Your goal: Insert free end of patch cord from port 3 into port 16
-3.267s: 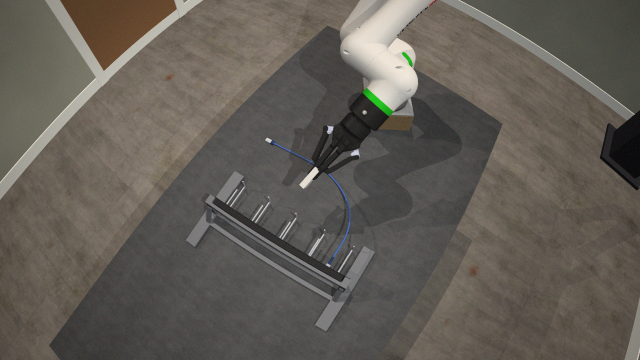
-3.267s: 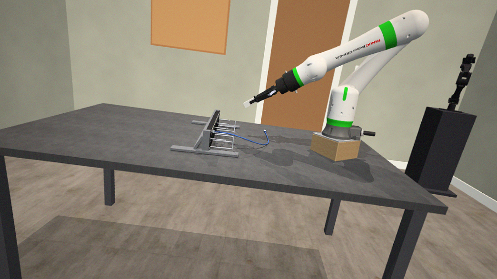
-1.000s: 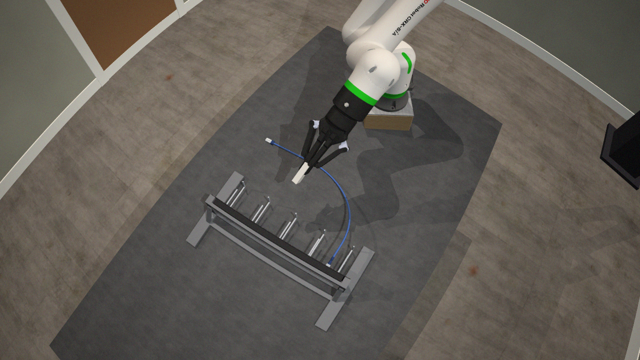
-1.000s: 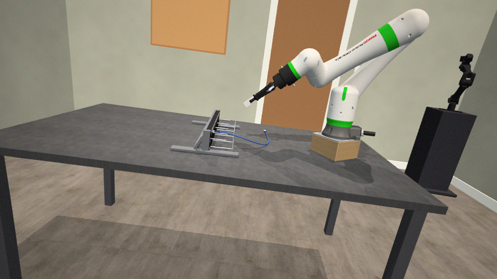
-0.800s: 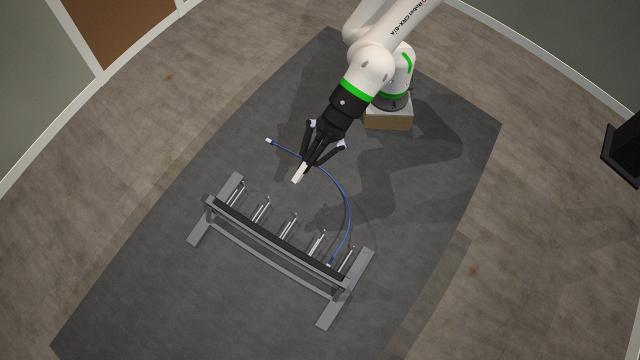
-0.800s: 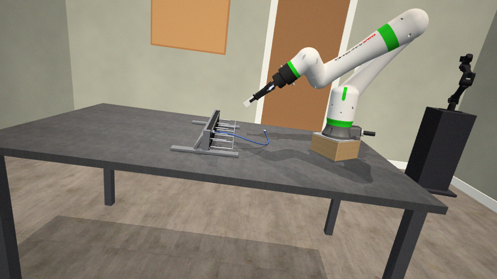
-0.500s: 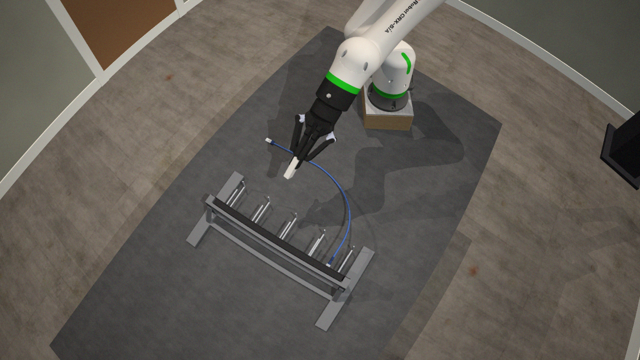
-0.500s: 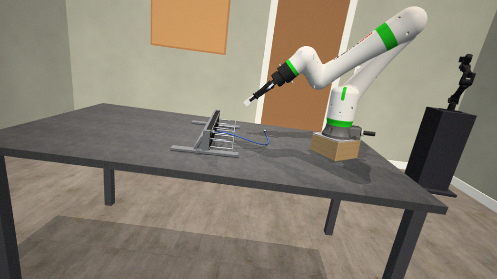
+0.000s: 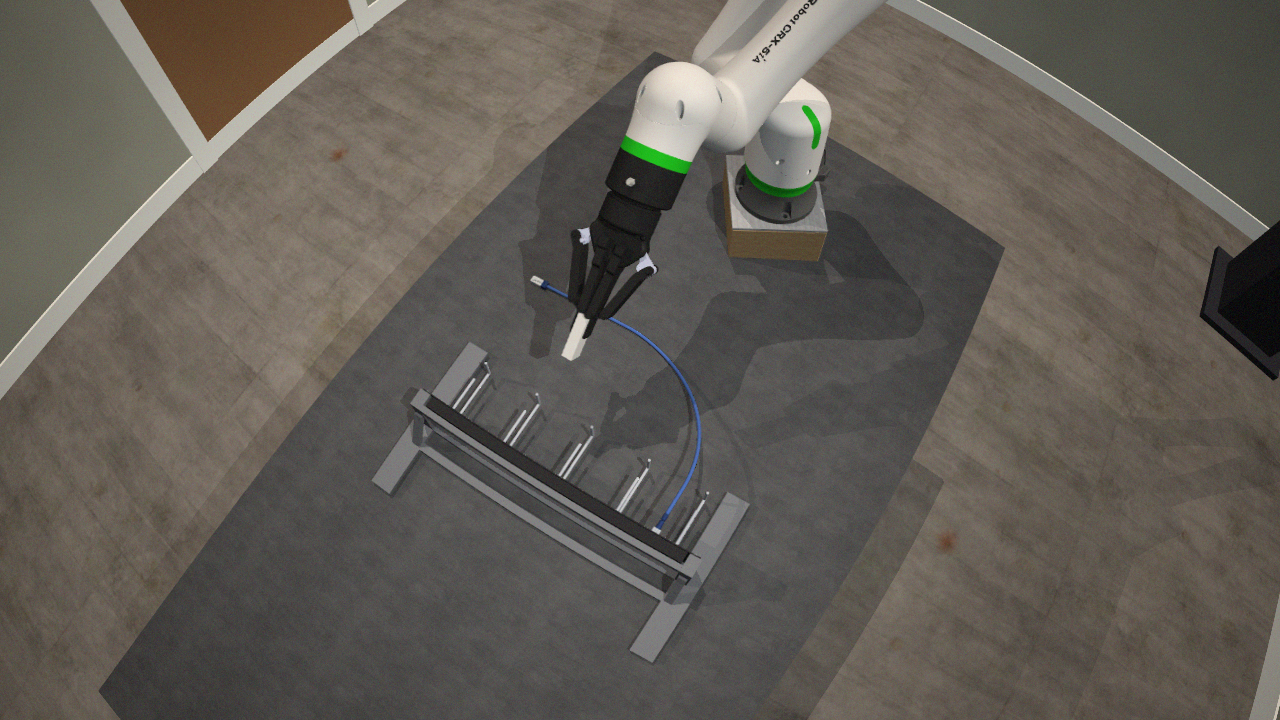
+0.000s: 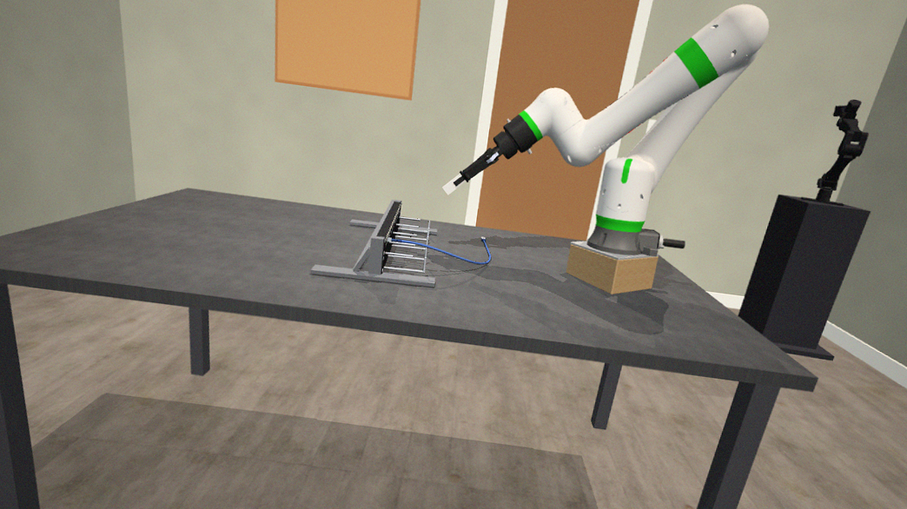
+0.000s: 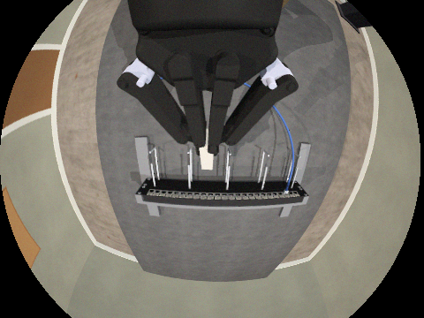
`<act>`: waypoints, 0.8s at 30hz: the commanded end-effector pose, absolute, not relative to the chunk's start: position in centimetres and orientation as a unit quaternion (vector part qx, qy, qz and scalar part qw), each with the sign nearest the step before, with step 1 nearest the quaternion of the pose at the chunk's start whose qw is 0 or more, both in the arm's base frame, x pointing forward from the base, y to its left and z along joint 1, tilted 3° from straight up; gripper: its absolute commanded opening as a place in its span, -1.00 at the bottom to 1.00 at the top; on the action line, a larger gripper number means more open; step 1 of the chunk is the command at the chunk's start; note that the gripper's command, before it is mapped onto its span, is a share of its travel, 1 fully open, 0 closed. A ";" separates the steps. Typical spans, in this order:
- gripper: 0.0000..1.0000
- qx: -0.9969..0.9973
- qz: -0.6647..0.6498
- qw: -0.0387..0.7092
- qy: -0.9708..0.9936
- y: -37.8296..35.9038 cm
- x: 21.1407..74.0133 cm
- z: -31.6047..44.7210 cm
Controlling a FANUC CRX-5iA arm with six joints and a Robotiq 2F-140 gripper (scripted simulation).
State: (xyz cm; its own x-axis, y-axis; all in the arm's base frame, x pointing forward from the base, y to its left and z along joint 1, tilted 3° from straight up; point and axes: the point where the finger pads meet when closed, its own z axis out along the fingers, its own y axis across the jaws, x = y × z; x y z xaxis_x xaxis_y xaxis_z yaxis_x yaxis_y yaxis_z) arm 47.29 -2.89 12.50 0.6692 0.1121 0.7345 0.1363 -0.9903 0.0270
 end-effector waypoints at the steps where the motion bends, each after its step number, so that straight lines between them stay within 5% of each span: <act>1: -1.00 -0.878 -0.473 0.015 -0.073 -2.5 49.0 11.3; 24: -1.00 -0.878 -0.473 0.015 -0.073 -2.0 53.6 8.3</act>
